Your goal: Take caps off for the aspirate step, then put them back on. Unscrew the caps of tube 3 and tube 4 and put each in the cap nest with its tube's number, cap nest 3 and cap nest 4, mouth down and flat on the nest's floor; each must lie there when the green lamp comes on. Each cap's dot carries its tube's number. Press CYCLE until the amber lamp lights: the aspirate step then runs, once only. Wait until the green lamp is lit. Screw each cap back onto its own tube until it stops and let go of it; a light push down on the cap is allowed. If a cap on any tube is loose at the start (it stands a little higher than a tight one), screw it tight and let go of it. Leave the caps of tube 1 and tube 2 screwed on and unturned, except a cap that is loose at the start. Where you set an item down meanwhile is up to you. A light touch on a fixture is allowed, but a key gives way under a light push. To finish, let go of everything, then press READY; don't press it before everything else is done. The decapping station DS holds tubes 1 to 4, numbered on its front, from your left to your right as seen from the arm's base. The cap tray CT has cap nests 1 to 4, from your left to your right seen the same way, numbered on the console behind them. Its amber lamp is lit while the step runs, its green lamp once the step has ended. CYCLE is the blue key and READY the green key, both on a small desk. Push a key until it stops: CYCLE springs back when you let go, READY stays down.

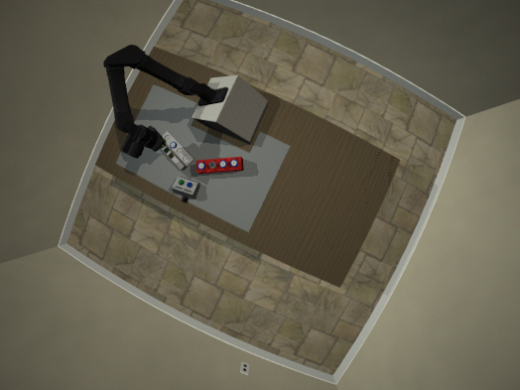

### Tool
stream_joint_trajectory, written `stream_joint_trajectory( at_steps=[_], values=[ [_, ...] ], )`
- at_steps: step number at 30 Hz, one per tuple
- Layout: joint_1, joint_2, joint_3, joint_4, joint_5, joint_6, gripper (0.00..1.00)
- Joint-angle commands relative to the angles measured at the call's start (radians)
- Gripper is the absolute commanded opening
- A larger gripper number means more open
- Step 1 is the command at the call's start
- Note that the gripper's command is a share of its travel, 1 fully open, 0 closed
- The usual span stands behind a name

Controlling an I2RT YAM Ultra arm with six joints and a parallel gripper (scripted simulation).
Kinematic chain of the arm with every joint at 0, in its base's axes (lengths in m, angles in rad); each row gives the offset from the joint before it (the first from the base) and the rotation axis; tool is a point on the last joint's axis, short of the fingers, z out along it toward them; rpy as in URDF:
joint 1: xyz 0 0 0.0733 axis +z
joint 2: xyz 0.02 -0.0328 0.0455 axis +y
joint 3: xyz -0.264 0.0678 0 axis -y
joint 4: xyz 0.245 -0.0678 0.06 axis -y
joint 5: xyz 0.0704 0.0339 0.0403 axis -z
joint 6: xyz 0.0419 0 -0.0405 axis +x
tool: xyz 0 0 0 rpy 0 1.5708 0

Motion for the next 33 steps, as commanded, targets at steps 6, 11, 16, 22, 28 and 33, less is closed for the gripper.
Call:
stream_joint_trajectory(
  at_steps=[6,11,16,22,28,33],
  values=[
    [0.039,-0.007,0.036,-0.123,0.002,0.078,0.47],
    [0.061,0.011,0.032,-0.121,0.001,0.191,0.49],
    [0.147,0.091,0.028,-0.112,-0.006,0.637,0.49],
    [0.188,0.134,0.032,-0.107,-0.011,0.857,0.49],
    [0.284,0.253,0.060,-0.097,-0.029,1.210,0.49],
    [0.371,0.380,0.114,-0.091,-0.052,1.319,0.49]
  ],
)
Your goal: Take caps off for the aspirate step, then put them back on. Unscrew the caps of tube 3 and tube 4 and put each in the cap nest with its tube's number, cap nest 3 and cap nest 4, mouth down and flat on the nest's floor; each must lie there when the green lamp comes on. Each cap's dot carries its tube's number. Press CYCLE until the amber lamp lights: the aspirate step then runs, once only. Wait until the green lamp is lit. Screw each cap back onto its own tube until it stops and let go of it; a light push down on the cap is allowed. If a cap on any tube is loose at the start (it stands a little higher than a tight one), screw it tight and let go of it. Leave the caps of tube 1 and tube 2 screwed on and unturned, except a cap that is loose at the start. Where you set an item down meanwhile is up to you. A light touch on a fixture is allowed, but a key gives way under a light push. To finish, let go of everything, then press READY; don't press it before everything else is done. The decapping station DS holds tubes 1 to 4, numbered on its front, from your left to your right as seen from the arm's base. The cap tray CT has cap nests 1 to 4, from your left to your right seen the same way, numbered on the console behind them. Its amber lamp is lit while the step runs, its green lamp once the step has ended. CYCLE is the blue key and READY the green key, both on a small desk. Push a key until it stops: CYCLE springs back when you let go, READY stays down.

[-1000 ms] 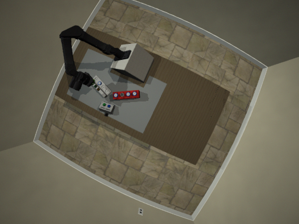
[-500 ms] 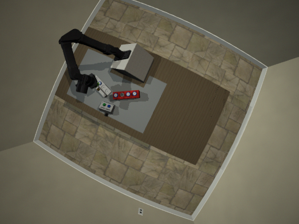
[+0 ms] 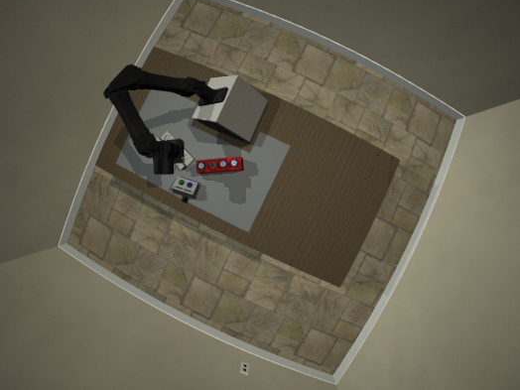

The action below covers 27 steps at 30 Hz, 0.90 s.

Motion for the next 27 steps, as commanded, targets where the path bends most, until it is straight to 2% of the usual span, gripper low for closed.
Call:
stream_joint_trajectory(
  at_steps=[1,3,5,12,22,27],
  values=[
    [0.059,0.059,0.040,0.003,-0.015,0.150,0.49],
    [0.090,0.112,0.071,0.003,-0.025,0.188,0.49],
    [0.090,0.112,0.071,0.003,-0.025,0.188,0.49],
    [0.188,0.298,0.206,-0.013,-0.060,0.302,0.49],
    [0.183,0.300,0.199,-0.001,-0.058,0.296,0.49],
    [0.159,0.311,0.163,0.063,-0.049,0.268,0.49]
  ],
)
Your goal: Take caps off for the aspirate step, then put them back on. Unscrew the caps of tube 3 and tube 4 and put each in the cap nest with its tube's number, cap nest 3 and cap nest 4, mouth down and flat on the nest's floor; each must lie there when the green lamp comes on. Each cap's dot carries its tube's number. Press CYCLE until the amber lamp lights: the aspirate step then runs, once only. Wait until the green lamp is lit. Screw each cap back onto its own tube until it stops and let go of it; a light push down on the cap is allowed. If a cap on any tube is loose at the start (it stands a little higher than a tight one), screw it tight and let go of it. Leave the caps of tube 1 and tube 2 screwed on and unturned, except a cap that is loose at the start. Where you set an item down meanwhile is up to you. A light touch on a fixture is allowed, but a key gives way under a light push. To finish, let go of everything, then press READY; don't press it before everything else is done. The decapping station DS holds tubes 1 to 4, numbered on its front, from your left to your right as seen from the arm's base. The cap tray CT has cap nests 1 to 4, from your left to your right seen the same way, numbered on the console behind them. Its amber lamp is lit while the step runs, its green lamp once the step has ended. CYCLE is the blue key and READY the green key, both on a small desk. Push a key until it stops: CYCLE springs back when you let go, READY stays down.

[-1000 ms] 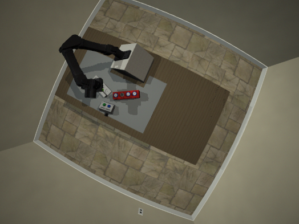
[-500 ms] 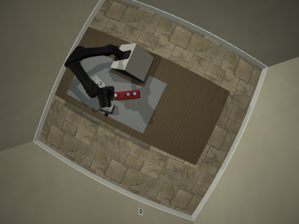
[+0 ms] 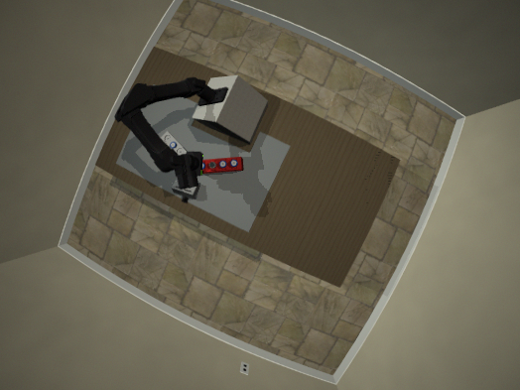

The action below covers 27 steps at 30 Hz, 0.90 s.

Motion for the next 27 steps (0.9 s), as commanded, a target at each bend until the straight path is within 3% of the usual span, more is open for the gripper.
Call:
stream_joint_trajectory(
  at_steps=[1,6,27],
  values=[
    [-0.005,0.001,-0.016,0.043,0.013,-0.021,0.49],
    [-0.029,0.015,-0.047,0.105,0.022,-0.050,0.49],
    [-0.040,0.019,-0.062,0.132,0.025,-0.062,0.49]
  ],
)
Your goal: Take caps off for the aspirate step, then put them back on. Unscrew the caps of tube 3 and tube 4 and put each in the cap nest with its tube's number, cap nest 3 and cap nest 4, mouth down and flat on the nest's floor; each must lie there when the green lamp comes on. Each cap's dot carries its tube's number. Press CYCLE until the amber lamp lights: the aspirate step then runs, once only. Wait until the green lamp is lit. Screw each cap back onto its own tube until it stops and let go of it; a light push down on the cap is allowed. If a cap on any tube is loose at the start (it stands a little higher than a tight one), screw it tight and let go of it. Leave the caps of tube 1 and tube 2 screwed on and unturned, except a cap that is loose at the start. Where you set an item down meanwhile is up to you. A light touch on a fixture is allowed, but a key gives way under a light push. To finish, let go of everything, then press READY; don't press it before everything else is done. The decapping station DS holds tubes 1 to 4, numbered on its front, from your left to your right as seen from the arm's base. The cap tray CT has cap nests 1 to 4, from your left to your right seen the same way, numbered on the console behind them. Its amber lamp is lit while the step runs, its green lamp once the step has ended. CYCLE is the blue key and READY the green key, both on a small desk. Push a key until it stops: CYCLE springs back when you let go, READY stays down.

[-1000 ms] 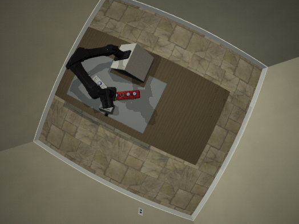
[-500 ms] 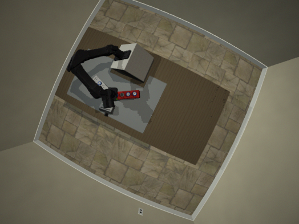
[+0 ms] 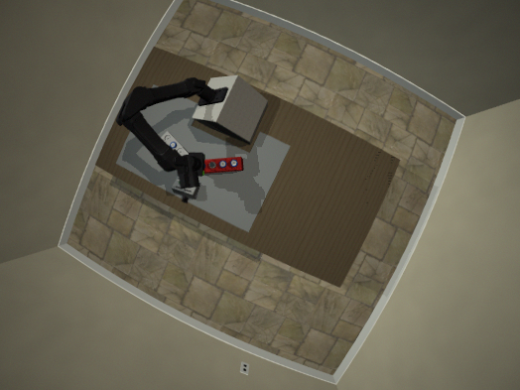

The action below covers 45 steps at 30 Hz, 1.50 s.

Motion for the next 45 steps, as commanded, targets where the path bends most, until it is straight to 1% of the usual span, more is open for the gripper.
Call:
stream_joint_trajectory(
  at_steps=[1,12,13,27,34,36,45],
  values=[
    [0.005,-0.005,0.002,0.003,0.008,-0.007,0.49],
    [-0.002,-0.001,-0.007,0.020,0.010,-0.015,0.49],
    [-0.002,-0.001,-0.007,0.021,0.010,-0.015,0.00],
    [-0.002,-0.001,-0.007,0.021,0.010,-0.015,0.00],
    [-0.002,-0.001,-0.007,0.020,0.010,-0.365,0.00],
    [-0.002,-0.001,-0.007,0.020,0.010,-0.365,0.00],
    [-0.002,-0.002,-0.007,0.019,0.010,-0.814,0.00]
  ],
)
